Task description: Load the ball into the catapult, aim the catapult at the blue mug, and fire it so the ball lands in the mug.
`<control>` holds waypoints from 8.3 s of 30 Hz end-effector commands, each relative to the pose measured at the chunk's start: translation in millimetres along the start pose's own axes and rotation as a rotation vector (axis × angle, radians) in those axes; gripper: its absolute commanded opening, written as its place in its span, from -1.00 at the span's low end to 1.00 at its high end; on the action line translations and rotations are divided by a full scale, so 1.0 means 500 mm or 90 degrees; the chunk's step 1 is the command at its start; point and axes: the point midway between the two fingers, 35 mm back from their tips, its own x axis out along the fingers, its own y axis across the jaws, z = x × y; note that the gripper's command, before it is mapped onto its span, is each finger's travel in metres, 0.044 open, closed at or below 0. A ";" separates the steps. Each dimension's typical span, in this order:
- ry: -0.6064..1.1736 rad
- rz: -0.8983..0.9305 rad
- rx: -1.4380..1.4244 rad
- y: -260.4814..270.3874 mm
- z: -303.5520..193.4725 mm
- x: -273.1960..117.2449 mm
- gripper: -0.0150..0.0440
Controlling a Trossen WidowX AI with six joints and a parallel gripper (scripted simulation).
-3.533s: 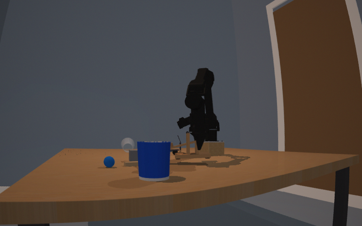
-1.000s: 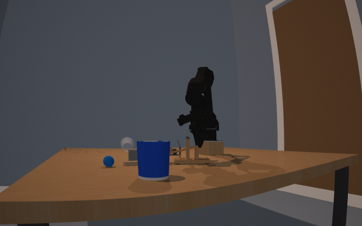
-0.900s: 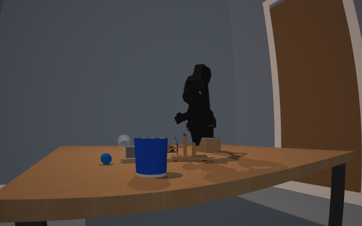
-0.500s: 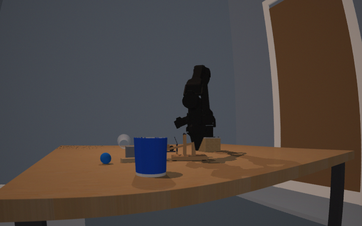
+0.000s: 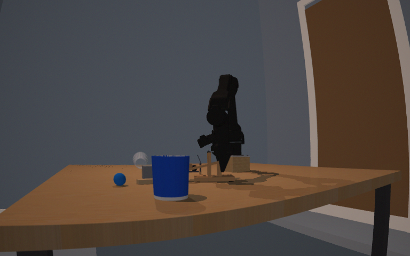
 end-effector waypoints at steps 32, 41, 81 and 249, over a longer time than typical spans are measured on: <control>-0.001 -0.003 0.318 0.005 0.001 -0.097 -0.49; -0.002 -0.003 0.516 0.023 0.008 -0.096 -0.49; -0.003 -0.002 0.616 0.046 0.026 -0.006 -0.49; 0.003 -0.003 -1.378 0.044 0.023 -0.006 1.00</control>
